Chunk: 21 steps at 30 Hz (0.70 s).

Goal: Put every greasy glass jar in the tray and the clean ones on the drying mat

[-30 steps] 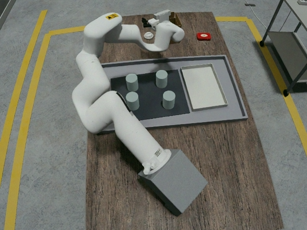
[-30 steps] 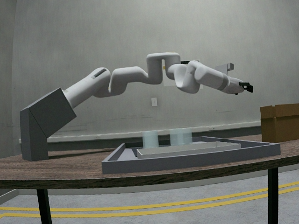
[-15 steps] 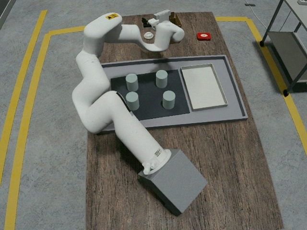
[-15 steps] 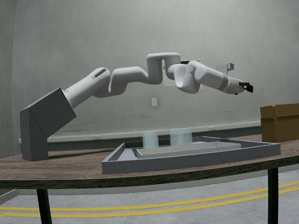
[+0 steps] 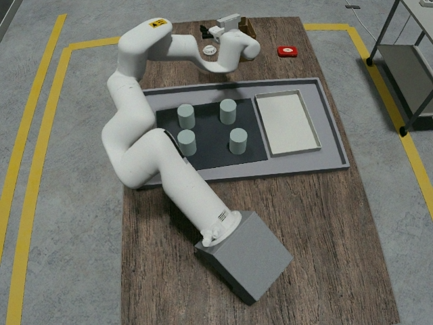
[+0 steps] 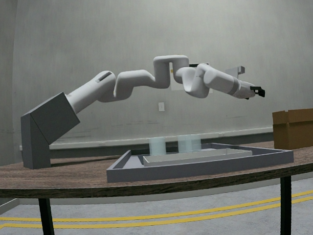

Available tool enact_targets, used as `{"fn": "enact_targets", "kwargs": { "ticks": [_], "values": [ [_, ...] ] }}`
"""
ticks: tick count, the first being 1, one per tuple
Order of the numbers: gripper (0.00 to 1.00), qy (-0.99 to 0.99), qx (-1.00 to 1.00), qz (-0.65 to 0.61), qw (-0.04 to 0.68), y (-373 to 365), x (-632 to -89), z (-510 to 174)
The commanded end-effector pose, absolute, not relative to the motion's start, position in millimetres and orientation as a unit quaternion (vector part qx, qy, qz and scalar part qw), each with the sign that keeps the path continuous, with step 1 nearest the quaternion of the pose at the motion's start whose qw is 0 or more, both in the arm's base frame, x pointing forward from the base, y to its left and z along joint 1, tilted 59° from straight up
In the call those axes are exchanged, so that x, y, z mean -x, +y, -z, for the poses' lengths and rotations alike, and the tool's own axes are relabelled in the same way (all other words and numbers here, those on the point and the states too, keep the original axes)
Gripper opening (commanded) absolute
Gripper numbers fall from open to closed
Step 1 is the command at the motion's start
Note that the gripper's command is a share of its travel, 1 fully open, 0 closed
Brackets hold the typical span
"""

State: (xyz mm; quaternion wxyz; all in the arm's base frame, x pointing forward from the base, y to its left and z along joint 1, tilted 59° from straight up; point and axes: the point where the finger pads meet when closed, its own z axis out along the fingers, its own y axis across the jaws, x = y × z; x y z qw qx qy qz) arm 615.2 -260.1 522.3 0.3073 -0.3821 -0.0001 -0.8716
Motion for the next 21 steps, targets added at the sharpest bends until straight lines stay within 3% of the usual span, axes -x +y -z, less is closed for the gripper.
{"fn": "enact_targets", "kwargs": {
  "ticks": [1, 21],
  "values": [
    [1.00, 0.000, 0.381, 0.873, 0.305, -262, -614, -524],
    [1.00, 0.002, 0.472, 0.822, 0.319, -243, -573, -491]
  ]
}}
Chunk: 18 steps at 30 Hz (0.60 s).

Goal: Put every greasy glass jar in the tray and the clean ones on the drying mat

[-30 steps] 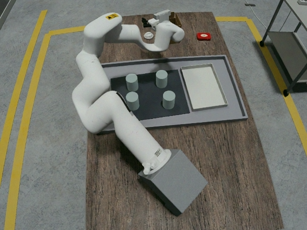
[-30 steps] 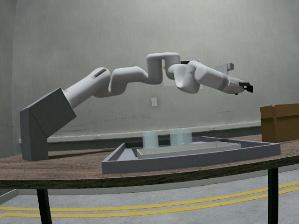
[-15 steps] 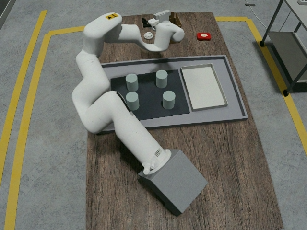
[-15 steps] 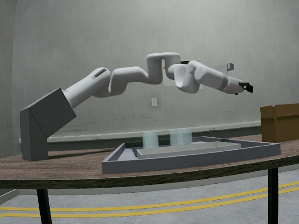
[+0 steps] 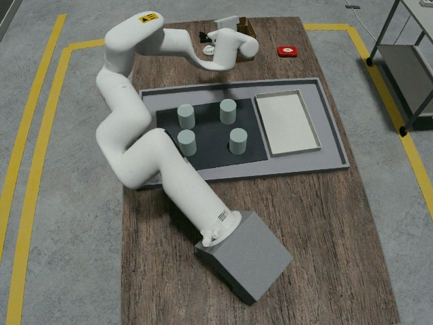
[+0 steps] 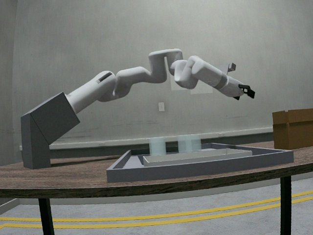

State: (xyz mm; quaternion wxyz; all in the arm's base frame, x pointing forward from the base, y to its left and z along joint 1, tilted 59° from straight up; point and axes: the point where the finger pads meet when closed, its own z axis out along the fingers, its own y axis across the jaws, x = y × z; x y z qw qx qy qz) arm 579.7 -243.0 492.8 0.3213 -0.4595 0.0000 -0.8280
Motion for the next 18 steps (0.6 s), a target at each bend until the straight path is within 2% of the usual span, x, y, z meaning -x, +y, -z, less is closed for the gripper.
{"fn": "enact_targets", "kwargs": {
  "ticks": [1, 18],
  "values": [
    [1.00, 0.002, 0.475, 0.820, 0.320, -242, -571, -489],
    [1.00, 0.003, 0.553, 0.765, 0.330, -223, -534, -458]
  ]
}}
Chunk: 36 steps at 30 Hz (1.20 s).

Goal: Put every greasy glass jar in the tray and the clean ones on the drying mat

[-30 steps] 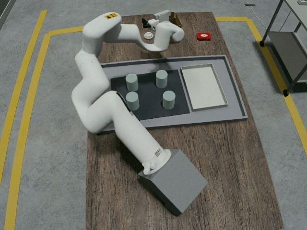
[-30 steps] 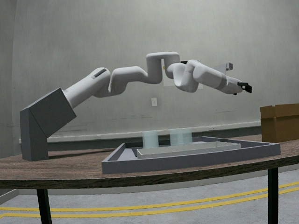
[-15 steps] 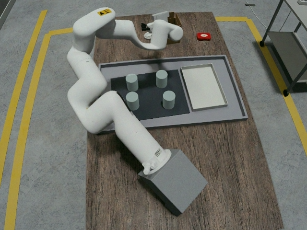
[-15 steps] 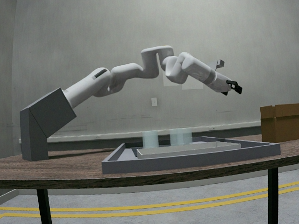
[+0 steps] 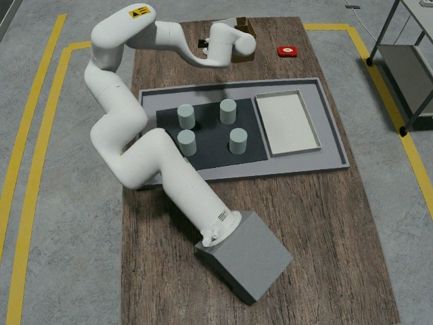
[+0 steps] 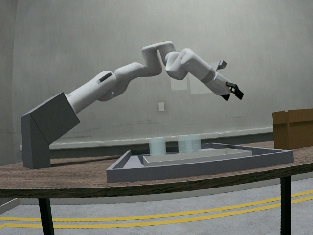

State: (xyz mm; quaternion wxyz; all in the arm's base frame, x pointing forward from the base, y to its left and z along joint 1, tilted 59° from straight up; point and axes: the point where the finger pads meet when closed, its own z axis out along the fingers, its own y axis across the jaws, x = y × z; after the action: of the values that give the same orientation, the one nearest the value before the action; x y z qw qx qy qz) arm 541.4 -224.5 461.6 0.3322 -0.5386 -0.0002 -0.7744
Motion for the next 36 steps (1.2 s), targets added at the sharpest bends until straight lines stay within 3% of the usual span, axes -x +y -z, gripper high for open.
{"fn": "enact_targets", "kwargs": {
  "ticks": [1, 36],
  "values": [
    [1.00, 0.003, 0.557, 0.762, 0.330, -222, -532, -457],
    [1.00, 0.003, 0.695, 0.634, 0.339, -186, -458, -396]
  ]
}}
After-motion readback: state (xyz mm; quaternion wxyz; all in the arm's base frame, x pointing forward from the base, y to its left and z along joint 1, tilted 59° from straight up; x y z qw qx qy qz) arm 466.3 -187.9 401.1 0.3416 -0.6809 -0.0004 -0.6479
